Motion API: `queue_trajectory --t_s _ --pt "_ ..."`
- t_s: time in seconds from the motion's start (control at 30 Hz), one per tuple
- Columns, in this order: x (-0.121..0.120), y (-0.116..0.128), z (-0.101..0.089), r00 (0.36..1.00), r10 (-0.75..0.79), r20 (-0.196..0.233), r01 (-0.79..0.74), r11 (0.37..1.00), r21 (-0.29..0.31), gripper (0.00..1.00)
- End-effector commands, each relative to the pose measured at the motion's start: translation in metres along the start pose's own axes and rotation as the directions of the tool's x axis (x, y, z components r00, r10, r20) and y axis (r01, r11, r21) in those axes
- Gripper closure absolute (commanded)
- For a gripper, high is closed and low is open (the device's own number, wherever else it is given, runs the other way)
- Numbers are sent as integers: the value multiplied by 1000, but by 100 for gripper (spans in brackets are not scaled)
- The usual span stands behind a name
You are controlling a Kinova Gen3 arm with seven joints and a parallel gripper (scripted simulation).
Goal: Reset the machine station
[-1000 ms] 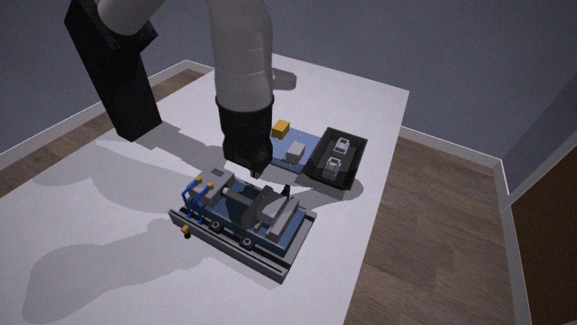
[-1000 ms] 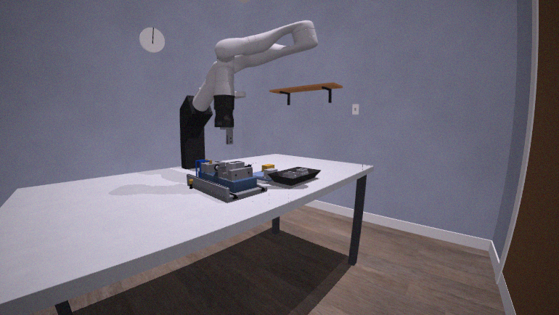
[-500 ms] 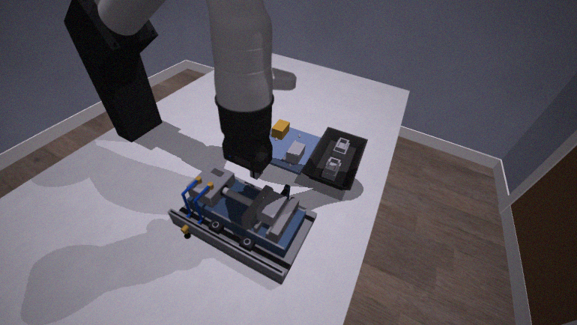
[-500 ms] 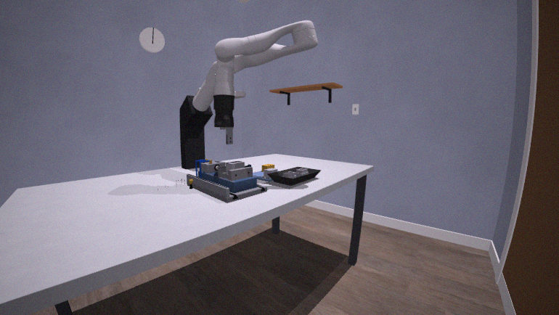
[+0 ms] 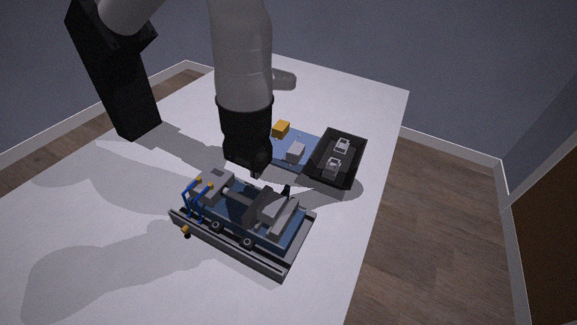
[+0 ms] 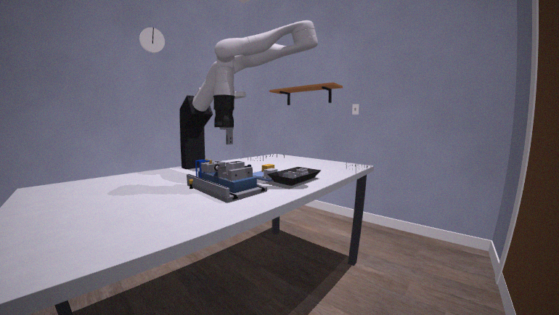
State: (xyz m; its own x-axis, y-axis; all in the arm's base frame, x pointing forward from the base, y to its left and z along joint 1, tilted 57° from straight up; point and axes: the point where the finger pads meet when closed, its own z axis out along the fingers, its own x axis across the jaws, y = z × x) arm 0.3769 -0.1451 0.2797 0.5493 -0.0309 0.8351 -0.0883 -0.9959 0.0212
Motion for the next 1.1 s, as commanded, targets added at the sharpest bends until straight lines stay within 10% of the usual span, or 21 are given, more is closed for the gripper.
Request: queue_trajectory --t_s 0.0,1.07 --pt "2 1 0 1000 -2 -7 2 1000 -1 100" --pt "2 4 35 1000 -2 -9 2 1000 -6 100"
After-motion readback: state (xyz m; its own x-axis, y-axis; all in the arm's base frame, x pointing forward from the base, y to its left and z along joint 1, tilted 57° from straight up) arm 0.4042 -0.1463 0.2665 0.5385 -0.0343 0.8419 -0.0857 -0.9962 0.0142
